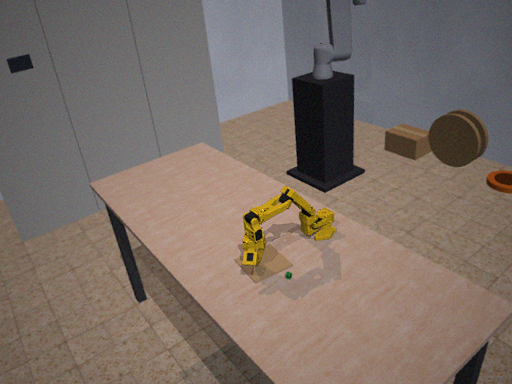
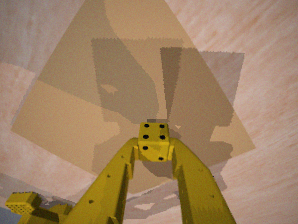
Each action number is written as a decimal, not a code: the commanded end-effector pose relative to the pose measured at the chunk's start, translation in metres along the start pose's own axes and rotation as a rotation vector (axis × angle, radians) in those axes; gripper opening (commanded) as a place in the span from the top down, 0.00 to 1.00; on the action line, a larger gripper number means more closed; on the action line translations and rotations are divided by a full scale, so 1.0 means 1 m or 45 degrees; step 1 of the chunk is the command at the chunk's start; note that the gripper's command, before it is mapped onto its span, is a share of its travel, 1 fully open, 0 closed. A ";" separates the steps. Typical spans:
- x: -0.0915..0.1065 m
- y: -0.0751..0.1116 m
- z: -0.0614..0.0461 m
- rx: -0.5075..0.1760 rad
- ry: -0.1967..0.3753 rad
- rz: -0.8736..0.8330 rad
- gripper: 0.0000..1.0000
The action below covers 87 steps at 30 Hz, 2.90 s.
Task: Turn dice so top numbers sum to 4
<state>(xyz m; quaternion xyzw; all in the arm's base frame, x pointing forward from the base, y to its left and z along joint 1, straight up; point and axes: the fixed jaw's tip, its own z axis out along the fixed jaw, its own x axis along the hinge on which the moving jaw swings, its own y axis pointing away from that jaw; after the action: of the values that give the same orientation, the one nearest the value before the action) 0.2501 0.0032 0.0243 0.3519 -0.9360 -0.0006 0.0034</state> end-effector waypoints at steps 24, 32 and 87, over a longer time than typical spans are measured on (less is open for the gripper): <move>-0.002 -0.004 0.000 0.031 -0.037 -0.005 0.98; -0.002 -0.004 0.000 0.031 -0.037 -0.005 0.92; -0.003 -0.004 -0.030 0.078 -0.089 0.000 0.73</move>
<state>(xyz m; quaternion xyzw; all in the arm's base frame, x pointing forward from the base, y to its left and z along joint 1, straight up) 0.2470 0.0033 0.0326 0.3519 -0.9360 0.0004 0.0005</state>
